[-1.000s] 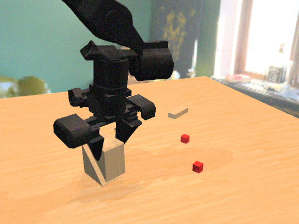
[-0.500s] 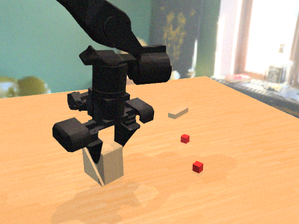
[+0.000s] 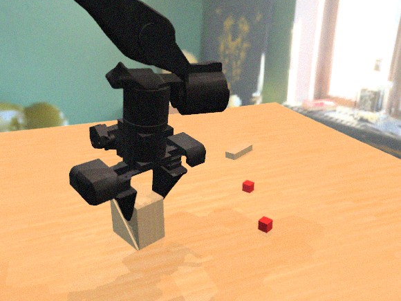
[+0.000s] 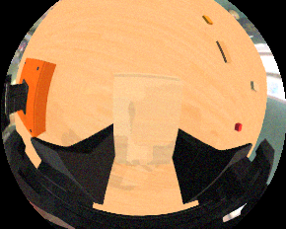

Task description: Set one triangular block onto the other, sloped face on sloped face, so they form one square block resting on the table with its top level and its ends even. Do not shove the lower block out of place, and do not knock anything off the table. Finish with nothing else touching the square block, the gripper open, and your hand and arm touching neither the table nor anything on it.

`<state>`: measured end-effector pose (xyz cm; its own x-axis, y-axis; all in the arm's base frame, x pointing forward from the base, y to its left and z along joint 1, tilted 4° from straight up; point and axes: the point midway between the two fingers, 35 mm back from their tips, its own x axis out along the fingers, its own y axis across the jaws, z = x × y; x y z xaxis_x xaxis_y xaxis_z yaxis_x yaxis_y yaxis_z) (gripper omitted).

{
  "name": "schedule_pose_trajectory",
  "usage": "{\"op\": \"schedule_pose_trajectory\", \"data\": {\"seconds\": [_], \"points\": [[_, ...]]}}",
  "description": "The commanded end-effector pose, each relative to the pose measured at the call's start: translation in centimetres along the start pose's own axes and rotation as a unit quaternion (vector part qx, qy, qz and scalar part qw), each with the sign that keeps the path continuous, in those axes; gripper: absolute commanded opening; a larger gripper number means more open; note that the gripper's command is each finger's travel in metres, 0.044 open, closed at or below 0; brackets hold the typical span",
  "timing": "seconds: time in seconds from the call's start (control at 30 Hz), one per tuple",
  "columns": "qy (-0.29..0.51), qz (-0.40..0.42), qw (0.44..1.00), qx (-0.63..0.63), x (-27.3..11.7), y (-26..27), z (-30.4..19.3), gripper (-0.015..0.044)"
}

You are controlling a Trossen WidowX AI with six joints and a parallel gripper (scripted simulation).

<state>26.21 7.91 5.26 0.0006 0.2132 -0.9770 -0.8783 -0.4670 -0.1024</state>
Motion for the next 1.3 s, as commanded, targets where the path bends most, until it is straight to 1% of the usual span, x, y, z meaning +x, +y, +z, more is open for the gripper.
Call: {"op": "schedule_pose_trajectory", "data": {"seconds": [0.0, 1.27], "points": [[-0.002, 0.001, 1.0, 0.002, 0.12, 0.09, 0.07, 0.0], [-0.001, -0.001, 1.0, 0.001, 0.22, 0.07, 0.06, 0.0]]}}
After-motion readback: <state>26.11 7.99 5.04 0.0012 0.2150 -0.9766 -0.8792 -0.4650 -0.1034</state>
